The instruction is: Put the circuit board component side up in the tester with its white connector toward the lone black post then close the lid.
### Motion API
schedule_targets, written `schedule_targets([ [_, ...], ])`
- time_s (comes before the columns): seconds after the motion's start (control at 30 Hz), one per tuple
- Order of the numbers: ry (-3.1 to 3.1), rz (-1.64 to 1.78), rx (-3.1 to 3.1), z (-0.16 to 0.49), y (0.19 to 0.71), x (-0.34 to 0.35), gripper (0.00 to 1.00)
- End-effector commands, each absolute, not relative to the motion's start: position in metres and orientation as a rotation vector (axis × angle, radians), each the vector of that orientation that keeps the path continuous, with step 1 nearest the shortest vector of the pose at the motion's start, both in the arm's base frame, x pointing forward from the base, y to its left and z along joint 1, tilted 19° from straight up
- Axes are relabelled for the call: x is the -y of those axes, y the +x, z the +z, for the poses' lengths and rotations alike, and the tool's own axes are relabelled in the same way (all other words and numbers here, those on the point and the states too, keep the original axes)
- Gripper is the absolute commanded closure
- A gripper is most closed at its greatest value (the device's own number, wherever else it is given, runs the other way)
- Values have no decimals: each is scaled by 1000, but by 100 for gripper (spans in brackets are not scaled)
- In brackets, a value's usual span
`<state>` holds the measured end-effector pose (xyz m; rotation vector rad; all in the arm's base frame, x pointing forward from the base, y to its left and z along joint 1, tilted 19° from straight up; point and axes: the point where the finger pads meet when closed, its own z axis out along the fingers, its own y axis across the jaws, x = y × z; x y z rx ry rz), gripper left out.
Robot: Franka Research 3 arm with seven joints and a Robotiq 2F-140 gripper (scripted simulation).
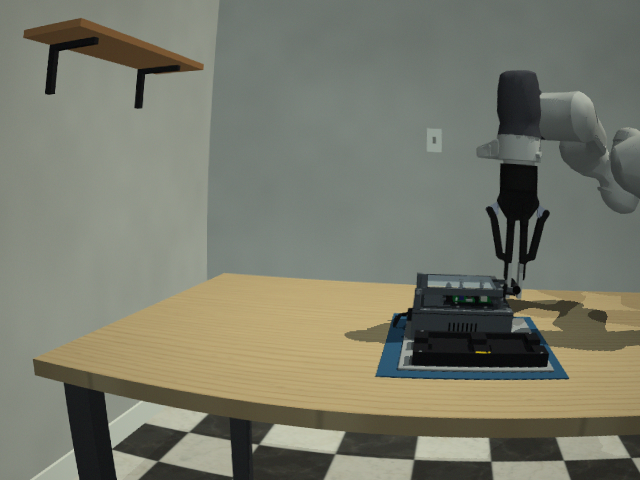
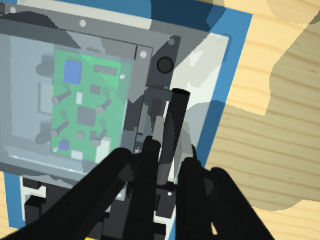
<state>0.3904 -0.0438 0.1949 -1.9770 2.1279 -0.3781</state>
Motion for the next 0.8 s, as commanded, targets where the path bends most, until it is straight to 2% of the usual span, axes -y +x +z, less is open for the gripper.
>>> schedule_targets([
  [0.0,-1977,-382,-2130,192,392,46,100],
  [0.77,-1977,-382,-2130,190,393,46,100],
])
